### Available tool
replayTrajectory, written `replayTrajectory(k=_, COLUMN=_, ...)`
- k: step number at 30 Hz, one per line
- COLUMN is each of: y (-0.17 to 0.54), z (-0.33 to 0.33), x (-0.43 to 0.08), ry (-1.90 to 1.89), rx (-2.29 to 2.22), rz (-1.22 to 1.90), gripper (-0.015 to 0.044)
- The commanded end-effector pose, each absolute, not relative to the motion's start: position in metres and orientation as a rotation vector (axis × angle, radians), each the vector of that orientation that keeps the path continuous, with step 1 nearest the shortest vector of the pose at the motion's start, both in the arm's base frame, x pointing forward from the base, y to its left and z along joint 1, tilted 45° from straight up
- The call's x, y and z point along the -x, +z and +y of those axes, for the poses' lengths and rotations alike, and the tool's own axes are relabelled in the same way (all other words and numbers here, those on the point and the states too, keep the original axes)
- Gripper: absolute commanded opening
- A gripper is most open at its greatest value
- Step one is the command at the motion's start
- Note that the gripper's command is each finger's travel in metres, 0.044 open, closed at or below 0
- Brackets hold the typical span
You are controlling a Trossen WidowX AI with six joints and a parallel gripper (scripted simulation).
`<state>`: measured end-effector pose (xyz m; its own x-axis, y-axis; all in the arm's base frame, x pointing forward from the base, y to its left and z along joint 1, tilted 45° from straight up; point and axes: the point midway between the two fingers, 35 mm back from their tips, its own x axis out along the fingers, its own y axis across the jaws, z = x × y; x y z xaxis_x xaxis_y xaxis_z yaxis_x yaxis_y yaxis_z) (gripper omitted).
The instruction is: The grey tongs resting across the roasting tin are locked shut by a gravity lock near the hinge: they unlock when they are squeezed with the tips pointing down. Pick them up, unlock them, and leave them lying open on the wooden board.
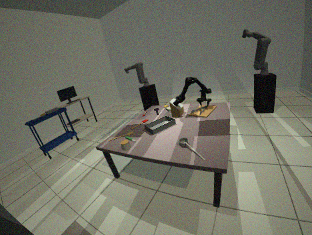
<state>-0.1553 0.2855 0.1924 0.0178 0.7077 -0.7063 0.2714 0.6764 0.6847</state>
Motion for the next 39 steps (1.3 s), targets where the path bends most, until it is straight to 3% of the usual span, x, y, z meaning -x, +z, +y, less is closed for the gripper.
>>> replayTrajectory(k=1, y=0.213, z=0.285, x=0.186, ry=0.404, rx=-0.833, rz=1.569, gripper=0.0440)
replayTrajectory(k=12, y=0.266, z=0.256, x=0.282, ry=0.418, rx=-0.835, rz=1.574, gripper=0.0440)
replayTrajectory(k=22, y=0.297, z=0.221, x=0.276, ry=0.423, rx=-0.820, rz=1.585, gripper=0.0440)
replayTrajectory(k=39, y=0.297, z=0.221, x=0.276, ry=0.423, rx=-0.820, rz=1.585, gripper=0.0440)
